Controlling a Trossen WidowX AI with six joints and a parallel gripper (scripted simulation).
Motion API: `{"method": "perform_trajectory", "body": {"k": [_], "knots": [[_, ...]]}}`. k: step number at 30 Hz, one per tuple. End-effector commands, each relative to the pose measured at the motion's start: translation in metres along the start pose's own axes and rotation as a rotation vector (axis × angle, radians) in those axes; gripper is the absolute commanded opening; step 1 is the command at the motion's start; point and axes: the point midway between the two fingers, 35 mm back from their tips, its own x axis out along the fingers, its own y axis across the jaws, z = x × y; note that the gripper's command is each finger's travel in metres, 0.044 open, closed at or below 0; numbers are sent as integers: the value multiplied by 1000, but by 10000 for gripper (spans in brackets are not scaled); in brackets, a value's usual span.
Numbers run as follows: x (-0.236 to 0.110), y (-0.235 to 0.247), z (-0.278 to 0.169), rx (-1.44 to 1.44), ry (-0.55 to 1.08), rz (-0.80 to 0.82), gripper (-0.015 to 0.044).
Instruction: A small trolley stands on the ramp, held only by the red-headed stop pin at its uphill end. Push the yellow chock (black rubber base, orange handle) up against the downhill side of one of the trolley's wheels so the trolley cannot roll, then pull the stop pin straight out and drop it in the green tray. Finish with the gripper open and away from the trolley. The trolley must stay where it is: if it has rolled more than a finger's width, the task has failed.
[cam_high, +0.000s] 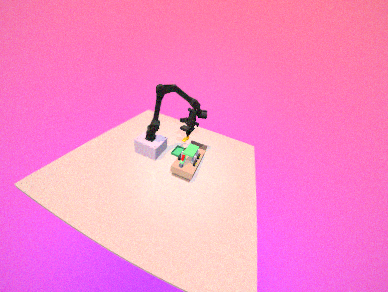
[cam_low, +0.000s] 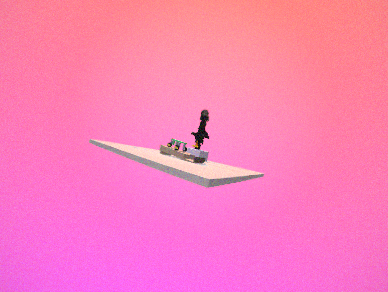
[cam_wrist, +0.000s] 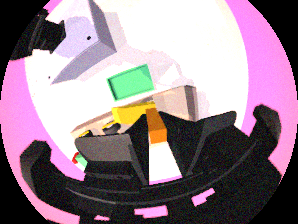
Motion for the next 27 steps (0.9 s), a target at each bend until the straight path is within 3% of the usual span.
{"method": "perform_trajectory", "body": {"k": [1, 27], "knots": [[0, 0, -1, -154, 7, 13, 0], [10, -7, -27, -205, 10, 16, 0]]}}
